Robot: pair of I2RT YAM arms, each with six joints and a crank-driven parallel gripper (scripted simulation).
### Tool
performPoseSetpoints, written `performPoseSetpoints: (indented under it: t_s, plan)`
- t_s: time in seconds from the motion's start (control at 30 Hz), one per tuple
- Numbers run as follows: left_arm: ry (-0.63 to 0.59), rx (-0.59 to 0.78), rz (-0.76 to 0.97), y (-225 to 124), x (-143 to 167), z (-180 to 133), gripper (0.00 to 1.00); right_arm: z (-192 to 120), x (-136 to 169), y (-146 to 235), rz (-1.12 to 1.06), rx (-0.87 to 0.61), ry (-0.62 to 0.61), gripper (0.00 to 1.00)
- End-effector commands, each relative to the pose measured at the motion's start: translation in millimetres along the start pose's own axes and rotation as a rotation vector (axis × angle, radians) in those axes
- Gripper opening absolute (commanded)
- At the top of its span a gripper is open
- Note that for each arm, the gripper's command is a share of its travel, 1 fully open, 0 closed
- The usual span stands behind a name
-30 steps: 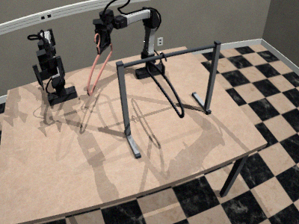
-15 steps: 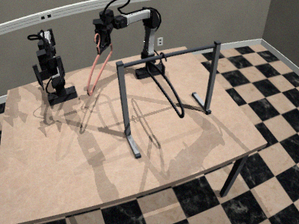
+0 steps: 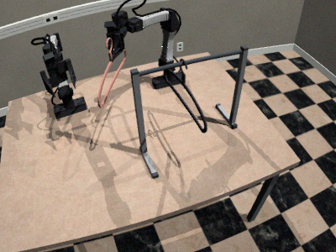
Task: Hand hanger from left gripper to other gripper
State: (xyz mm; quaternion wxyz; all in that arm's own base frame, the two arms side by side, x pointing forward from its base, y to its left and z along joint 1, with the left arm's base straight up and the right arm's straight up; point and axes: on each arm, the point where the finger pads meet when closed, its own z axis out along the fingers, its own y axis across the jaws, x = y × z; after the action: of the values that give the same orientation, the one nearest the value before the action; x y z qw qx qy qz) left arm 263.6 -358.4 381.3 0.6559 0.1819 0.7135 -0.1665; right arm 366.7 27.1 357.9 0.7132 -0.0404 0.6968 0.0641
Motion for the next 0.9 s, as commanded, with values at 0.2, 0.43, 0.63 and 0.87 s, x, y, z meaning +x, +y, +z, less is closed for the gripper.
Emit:
performPoseSetpoints:
  t_s: [0.2, 0.43, 0.63, 0.87]
  plan:
    - [-0.019, 0.0, -0.016, 1.5, -8.6, -2.3, 0.02, -56.9, -35.5, 85.0, 0.1, -0.459, -0.294, 1.0]
    - [-0.019, 0.0, -0.016, 1.5, -8.6, -2.3, 0.02, -90.7, -37.3, 130.3, 0.155, -0.702, -0.423, 1.0]
    - [-0.019, 0.0, -0.016, 1.5, -8.6, -2.3, 0.02, -101.0, -33.7, 147.4, 0.18, -0.789, -0.454, 1.0]
    - [-0.019, 0.0, -0.016, 1.5, -8.6, -2.3, 0.02, -105.9, -23.2, 165.6, 0.216, -0.871, -0.451, 1.0]
